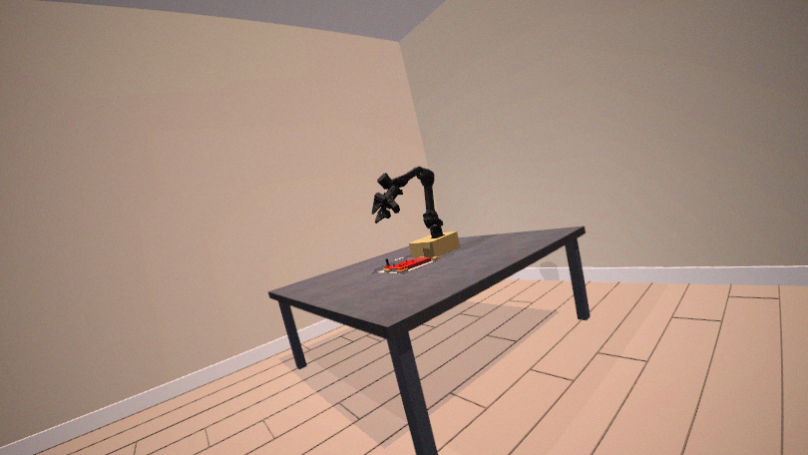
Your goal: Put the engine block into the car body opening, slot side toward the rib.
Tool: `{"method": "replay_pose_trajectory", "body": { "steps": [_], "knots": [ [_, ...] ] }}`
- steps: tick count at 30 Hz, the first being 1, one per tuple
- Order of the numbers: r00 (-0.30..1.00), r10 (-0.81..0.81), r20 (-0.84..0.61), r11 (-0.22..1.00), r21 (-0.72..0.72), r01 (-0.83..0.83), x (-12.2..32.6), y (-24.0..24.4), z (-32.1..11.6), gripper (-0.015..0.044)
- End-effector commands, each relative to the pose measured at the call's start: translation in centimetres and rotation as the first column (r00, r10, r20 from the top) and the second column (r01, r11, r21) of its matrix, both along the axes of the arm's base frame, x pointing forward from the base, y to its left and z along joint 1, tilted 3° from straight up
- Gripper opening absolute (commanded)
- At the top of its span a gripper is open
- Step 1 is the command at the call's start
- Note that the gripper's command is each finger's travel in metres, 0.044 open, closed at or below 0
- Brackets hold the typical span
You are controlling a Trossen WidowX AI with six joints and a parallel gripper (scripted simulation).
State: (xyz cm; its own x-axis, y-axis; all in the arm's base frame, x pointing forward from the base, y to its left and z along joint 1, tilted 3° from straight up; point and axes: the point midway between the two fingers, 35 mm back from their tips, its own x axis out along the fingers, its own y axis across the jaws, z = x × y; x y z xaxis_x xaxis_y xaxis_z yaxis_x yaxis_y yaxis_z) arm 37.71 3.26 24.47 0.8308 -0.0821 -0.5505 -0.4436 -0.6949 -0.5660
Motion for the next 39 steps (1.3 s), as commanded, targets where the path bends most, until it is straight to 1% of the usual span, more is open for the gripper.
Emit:
{"method": "replay_pose_trajectory", "body": {
  "steps": [1,8,13,18,24,30,36,39],
  "knots": [
    [0.994,0.015,-0.113,0.997,-0.072,-0.023,-0.5,-1.9,-2.9,0.0440],
    [0.949,0.037,-0.314,0.982,-0.162,-0.092,-2.3,-5.5,-7.5,0.0440],
    [0.886,0.057,-0.460,0.970,-0.186,-0.159,-4.2,-8.1,-10.7,0.0440],
    [0.800,0.092,-0.593,0.958,-0.166,-0.233,-6.7,-10.2,-13.7,0.0440],
    [0.670,0.174,-0.722,0.941,-0.078,-0.328,-10.3,-11.9,-16.8,0.0440],
    [0.547,0.269,-0.792,0.919,0.041,-0.392,-13.7,-12.7,-19.0,0.0440],
    [0.544,0.273,-0.794,0.918,0.045,-0.394,-13.7,-12.8,-19.4,0.0440],
    [0.544,0.273,-0.794,0.918,0.045,-0.394,-13.5,-12.9,-22.3,0.0440]
  ]
}}
